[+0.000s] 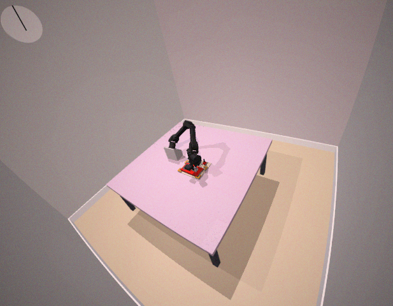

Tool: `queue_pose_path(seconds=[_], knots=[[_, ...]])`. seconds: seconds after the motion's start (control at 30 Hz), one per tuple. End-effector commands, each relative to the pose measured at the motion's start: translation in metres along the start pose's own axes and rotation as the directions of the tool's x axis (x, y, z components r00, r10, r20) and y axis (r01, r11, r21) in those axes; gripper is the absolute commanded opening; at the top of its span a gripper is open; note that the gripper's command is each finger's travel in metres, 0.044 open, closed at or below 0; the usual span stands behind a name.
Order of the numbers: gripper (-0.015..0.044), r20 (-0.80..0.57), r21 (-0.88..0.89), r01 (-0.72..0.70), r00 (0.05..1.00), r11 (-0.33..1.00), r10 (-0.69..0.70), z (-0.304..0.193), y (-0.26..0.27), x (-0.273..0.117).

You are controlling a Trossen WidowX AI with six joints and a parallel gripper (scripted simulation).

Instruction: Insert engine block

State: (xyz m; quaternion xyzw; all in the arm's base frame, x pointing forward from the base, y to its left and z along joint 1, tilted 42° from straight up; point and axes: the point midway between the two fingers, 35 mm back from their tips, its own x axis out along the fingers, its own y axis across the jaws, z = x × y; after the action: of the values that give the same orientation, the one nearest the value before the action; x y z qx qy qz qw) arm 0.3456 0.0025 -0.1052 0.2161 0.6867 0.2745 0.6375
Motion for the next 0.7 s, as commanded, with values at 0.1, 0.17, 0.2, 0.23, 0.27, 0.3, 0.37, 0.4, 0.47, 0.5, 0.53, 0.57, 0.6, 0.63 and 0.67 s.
queue_pose_path(seconds=[0.1, 0.17, 0.2, 0.23, 0.27, 0.3, 0.37, 0.4, 0.47, 0.5, 0.53, 0.57, 0.6, 0.63, 0.67], knots=[[0.016, 0.001, 0.004, -0.004, 1.0, 1.0, 0.004, -0.0003, 0.0005, 0.0014], [0.016, 0.001, 0.004, -0.004, 1.0, 1.0, 0.004, -0.0003, 0.0005, 0.0016], [0.016, 0.001, 0.004, -0.004, 1.0, 1.0, 0.004, -0.0003, 0.0005, 0.0017], [0.016, 0.001, 0.004, -0.004, 1.0, 1.0, 0.004, -0.0003, 0.0005, 0.0018], [0.016, 0.001, 0.004, -0.004, 1.0, 1.0, 0.004, -0.0003, 0.0005, 0.0018], [0.016, 0.001, 0.004, -0.004, 1.0, 1.0, 0.004, -0.0003, 0.0005, 0.0019], [0.016, 0.001, 0.004, -0.004, 1.0, 1.0, 0.004, -0.0003, 0.0005, 0.0022], [0.016, 0.001, 0.004, -0.004, 1.0, 1.0, 0.004, -0.0003, 0.0005, 0.0022], [0.016, 0.001, 0.004, -0.004, 1.0, 1.0, 0.004, -0.0003, 0.0005, 0.0024], [0.016, 0.001, 0.004, -0.004, 1.0, 1.0, 0.004, -0.0003, 0.0005, 0.0026], [0.016, 0.001, 0.004, -0.004, 1.0, 1.0, 0.004, -0.0003, 0.0005, 0.0026], [0.016, 0.001, 0.004, -0.004, 1.0, 1.0, 0.004, -0.0004, 0.0005, 0.0026], [0.016, 0.001, 0.004, -0.004, 1.0, 1.0, 0.004, -0.0004, 0.0005, 0.0027], [0.016, 0.001, 0.004, -0.004, 1.0, 1.0, 0.004, -0.0005, 0.0004, 0.0028], [0.016, 0.001, 0.004, -0.004, 1.0, 1.0, 0.004, -0.0005, 0.0004, 0.0028]])
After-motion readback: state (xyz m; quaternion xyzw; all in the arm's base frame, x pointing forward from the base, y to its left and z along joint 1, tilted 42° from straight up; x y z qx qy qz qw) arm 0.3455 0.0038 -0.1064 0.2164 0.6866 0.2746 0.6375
